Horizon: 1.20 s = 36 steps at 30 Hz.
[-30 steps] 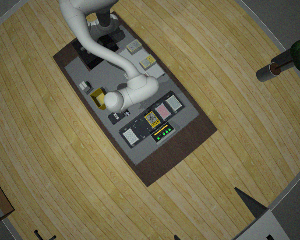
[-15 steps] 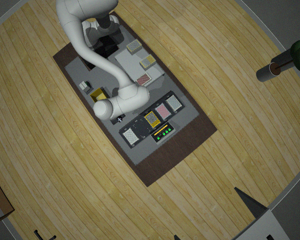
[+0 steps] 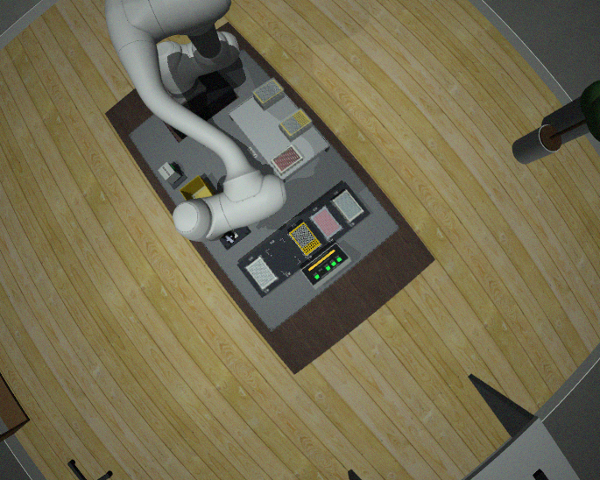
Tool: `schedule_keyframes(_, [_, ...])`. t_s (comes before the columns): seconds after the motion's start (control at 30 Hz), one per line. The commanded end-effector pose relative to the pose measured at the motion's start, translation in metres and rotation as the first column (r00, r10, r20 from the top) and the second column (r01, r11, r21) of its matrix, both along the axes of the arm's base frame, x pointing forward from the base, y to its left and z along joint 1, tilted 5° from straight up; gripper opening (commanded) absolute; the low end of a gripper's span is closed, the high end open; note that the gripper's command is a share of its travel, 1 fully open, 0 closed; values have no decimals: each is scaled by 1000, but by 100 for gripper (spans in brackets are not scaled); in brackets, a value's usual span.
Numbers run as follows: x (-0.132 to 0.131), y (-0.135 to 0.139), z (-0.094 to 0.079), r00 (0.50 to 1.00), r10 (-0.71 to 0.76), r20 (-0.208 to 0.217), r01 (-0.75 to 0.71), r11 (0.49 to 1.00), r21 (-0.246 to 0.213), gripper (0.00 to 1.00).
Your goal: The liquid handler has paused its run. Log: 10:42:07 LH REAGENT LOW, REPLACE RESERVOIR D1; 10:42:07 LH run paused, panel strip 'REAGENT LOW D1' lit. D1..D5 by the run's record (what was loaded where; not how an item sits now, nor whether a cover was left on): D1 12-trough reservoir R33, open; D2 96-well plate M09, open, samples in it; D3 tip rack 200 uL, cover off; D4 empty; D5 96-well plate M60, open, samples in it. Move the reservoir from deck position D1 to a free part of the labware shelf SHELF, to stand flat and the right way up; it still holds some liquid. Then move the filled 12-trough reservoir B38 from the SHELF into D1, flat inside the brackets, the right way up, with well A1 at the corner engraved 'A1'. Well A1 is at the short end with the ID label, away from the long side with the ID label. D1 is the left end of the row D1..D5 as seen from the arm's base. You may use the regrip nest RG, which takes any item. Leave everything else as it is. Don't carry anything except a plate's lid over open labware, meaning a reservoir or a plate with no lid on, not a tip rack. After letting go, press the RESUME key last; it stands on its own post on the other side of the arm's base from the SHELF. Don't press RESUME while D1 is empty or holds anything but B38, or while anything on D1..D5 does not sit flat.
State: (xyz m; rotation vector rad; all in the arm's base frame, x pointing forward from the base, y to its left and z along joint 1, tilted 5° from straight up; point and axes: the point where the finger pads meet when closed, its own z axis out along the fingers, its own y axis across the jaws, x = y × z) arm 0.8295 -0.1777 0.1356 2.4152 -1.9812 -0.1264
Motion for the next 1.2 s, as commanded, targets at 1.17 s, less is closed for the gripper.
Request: schedule_keyframes(1.17, [-174,-11,12,767,641,42,-642,766,38,0])
